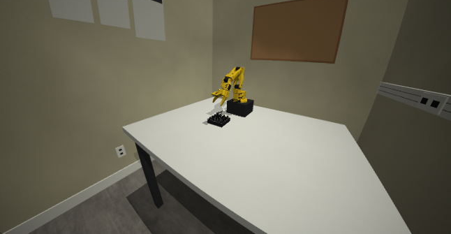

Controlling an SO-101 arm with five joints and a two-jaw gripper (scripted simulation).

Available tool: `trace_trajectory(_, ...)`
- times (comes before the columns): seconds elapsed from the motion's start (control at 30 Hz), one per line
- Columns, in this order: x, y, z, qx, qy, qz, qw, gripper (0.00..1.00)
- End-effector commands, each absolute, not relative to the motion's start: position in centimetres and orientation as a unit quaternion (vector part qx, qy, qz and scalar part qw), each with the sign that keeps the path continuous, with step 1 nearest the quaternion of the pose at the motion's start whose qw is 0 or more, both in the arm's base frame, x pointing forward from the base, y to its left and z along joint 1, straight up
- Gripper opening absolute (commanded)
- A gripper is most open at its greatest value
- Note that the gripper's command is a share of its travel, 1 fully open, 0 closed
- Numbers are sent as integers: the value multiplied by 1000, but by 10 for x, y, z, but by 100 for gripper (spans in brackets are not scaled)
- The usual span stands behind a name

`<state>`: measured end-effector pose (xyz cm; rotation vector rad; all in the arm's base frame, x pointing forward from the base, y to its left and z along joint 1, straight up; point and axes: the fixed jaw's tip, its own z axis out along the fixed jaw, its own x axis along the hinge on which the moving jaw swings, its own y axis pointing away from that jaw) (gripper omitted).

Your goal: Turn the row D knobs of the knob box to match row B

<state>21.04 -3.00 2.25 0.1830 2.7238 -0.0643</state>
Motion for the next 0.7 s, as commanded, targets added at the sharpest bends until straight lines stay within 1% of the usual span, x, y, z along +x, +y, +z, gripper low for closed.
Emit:
trace_trajectory(0.0, 220, -29, 23, 65, 975, -21, 210, 40)
trace_trajectory(0.67, 221, -30, 23, 69, 975, -21, 210, 40)
